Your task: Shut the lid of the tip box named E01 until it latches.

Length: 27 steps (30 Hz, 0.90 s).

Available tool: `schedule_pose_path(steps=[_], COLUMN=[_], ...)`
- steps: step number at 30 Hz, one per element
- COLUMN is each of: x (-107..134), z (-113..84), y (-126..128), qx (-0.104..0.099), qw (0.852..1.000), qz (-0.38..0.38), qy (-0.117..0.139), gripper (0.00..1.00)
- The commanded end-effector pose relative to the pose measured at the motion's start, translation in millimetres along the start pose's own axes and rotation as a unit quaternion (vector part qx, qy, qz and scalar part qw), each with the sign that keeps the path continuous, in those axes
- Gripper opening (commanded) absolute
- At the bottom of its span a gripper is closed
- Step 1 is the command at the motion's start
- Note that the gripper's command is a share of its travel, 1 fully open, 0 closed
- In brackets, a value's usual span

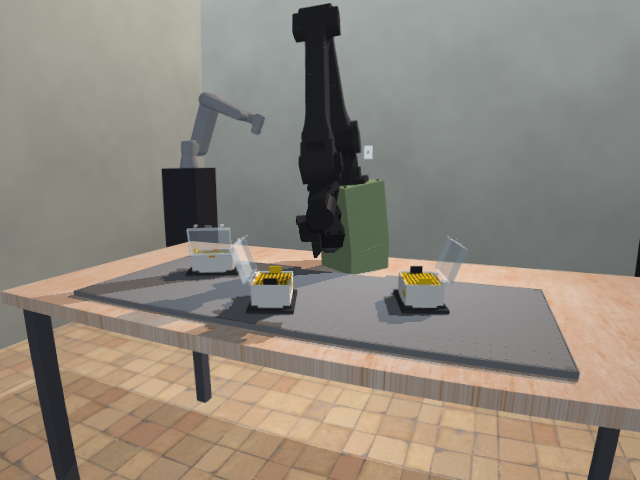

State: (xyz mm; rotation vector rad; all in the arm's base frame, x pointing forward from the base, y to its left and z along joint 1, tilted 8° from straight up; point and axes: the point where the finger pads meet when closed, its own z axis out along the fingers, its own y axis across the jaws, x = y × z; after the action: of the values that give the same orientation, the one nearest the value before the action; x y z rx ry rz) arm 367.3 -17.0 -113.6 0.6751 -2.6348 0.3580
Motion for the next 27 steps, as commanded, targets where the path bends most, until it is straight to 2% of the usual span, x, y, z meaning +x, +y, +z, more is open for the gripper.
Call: schedule_pose_path(steps=[1, 16, 18, 20, 21, 22, 27], x=[7.6, 45.0, 45.0, 47.4, 47.3, 47.0, 47.2], z=[-11.3, -75.9, -75.9, -86.9, -86.7, -73.8, -76.8], y=[8.0, 7.9, 7.9, 6.4, 6.3, 10.3, 9.3], qx=[0.000, 0.000, 0.000, 0.001, 0.001, -0.004, -0.003], qw=[1.000, 1.000, 1.000, 1.000, 1.000, 1.000, 1.000], qz=[-0.003, -0.003, -0.003, -0.002, -0.002, -0.007, -0.006], qy=[0.005, 0.005, 0.005, 0.002, 0.002, 0.019, 0.015], gripper=[0.00, 0.00, 0.00, 0.00, 0.00, 0.00, 0.00])
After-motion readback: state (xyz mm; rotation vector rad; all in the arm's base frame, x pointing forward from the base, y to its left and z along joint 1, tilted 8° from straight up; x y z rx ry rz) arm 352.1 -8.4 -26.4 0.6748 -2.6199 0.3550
